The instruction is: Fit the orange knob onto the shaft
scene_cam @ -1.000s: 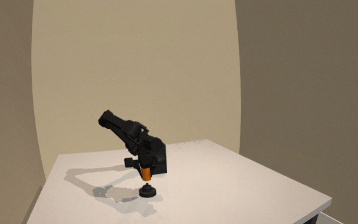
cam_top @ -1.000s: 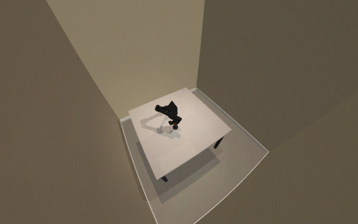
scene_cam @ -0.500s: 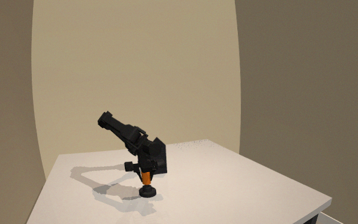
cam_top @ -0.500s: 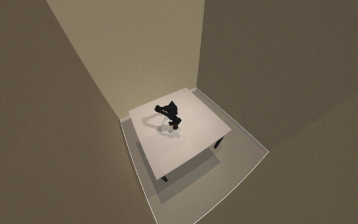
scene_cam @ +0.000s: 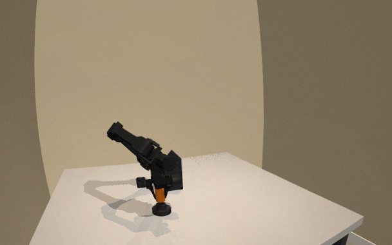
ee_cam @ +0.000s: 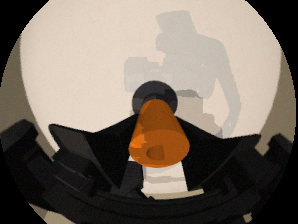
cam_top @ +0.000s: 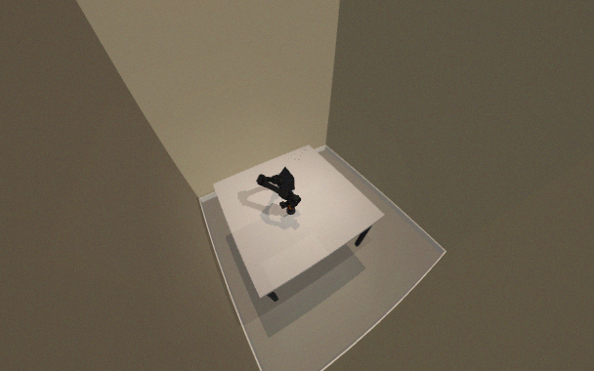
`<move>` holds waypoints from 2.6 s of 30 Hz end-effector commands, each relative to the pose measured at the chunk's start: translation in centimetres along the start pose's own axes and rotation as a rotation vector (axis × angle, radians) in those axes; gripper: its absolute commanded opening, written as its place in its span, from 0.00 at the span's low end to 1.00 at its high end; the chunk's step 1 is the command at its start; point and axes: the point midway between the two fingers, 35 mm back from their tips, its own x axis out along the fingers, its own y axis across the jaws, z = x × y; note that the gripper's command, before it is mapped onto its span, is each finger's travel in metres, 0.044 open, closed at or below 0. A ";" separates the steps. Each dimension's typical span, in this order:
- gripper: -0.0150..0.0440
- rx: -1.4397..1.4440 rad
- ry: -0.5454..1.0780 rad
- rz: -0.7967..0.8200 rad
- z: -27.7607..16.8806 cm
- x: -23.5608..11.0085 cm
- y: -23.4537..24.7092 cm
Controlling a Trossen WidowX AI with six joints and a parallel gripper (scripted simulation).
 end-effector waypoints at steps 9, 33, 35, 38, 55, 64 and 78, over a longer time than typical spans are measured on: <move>0.25 -0.004 -0.004 -0.004 -0.2 -0.3 -0.1; 0.25 -0.214 -0.004 -0.004 -0.1 0.0 0.0; 0.25 -0.214 -0.004 -0.004 -0.2 0.0 -0.1; 0.25 -0.214 -0.004 -0.004 -0.2 0.0 -0.1; 0.25 -0.423 -0.004 -0.004 0.0 -0.5 -0.2; 0.25 -0.423 -0.004 -0.005 0.0 -0.3 0.0; 0.25 -0.423 -0.003 -0.005 -0.1 -0.2 -0.2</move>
